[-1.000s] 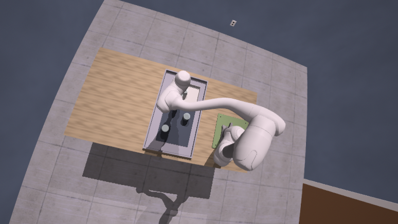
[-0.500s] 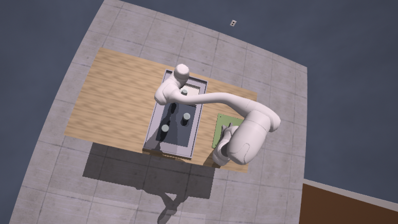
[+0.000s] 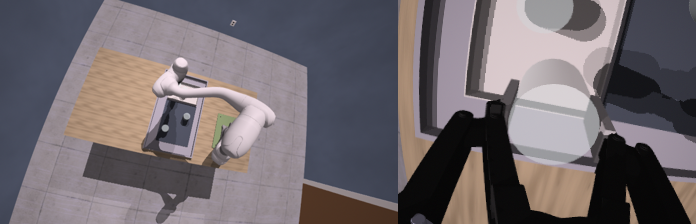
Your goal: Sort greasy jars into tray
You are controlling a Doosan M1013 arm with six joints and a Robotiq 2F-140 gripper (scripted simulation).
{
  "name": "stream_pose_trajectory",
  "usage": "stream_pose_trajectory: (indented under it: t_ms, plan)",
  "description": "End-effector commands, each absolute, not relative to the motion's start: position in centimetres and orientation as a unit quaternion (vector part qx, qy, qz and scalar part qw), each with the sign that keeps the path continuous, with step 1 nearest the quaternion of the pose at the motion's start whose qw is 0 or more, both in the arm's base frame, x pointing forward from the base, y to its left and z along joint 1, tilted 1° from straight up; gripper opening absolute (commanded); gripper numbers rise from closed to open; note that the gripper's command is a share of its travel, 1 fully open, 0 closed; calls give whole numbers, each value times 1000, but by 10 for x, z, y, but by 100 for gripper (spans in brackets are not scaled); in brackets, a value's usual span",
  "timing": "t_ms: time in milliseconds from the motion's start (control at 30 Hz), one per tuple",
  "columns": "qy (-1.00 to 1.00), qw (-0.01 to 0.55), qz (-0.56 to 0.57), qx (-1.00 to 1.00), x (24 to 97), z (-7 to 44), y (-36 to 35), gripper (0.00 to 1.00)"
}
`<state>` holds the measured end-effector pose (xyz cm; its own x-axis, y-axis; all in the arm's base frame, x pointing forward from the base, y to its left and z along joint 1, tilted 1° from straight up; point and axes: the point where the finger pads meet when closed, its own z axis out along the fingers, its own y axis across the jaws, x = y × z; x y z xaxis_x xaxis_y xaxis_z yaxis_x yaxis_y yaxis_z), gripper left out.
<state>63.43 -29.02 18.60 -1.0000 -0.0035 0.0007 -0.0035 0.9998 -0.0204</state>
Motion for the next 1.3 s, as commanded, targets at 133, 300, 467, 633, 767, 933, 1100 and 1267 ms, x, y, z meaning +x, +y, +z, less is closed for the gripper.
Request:
stream_pose_trajectory:
  t_ms: [133, 300, 467, 633, 767, 933, 1100, 1267]
  plan:
    - [-1000, 0, 8, 4, 646, 188, -311, 0]
    - [-1000, 0, 8, 4, 646, 188, -311, 0]
    - [-1000, 0, 8, 4, 646, 188, -311, 0]
    - [-1000, 0, 8, 4, 646, 180, -312, 0]
    - [-1000, 0, 8, 4, 646, 170, -312, 0]
    - [-1000, 0, 8, 4, 646, 156, -312, 0]
    - [-1000, 0, 8, 4, 646, 149, -312, 0]
    - [-1000, 0, 8, 4, 646, 135, -312, 0]
